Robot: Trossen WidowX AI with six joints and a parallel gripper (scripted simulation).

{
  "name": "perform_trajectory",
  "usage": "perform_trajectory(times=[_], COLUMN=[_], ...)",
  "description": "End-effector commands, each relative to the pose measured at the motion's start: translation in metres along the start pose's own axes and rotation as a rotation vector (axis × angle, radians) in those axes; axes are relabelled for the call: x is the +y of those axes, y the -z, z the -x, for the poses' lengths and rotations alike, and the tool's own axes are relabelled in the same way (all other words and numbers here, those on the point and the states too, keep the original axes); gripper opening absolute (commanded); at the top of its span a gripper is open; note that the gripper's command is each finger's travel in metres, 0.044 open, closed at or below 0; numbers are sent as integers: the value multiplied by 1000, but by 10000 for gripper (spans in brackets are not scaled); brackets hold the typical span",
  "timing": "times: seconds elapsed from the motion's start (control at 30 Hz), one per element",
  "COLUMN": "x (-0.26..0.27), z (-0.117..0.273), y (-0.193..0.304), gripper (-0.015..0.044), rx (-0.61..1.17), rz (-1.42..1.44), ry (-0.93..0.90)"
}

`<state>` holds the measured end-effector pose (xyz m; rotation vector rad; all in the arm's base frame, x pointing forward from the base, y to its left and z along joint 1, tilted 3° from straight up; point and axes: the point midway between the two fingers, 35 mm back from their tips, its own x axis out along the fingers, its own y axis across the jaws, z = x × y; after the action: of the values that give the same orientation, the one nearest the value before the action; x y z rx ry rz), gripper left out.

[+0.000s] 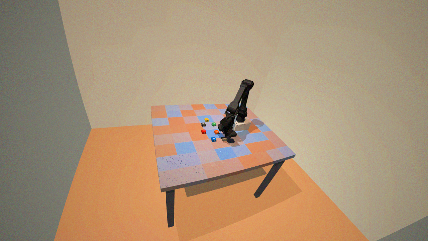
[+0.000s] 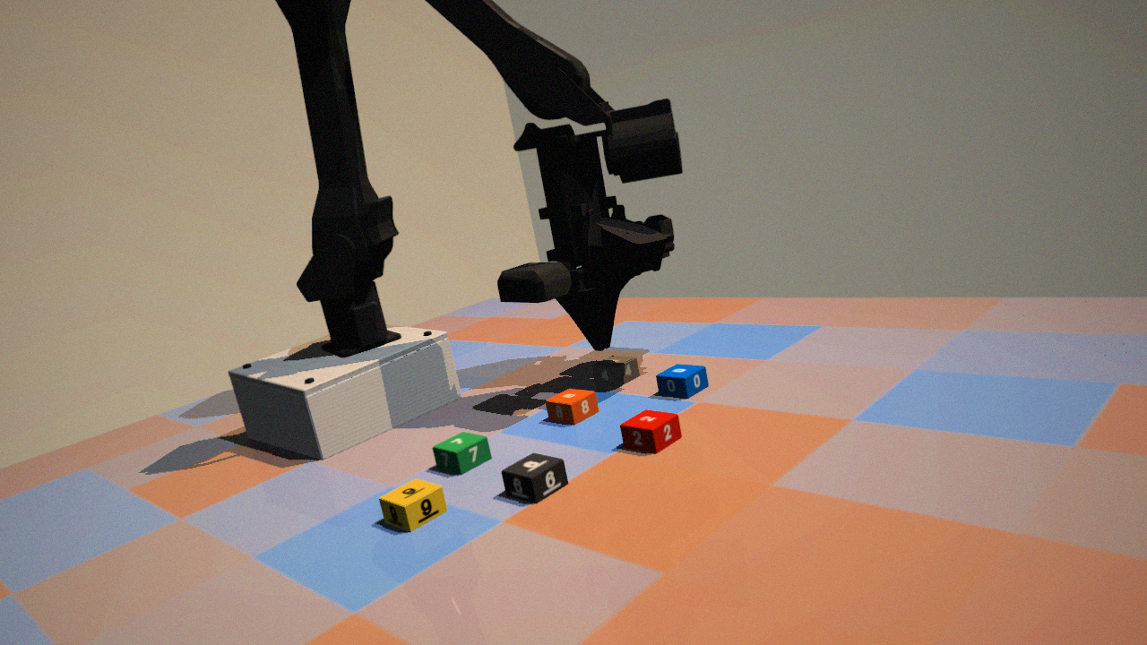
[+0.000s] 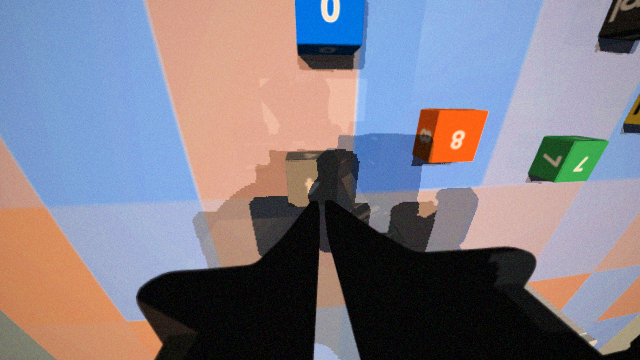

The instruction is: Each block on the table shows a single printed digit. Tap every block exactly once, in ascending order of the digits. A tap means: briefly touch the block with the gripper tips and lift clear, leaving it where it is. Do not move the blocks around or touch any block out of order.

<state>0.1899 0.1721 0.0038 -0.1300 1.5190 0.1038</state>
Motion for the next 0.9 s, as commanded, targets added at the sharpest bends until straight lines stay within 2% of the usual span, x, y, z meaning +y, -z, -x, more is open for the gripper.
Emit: perform_trajectory(times=[0.0,0.1,0.27,0.47,0.67,0.87], x=[2,3,2,-4,-63,-146], z=[12,22,90,93,96,97], y=[-3,-4,-3,-10,-67,-106], gripper=[20,20,20,20,20,20], rx=[-14,-14,-14,-14,-17,-22], rz=[2,2,2,2,2,2], ry=[-6,-6,-6,-6,-2,6])
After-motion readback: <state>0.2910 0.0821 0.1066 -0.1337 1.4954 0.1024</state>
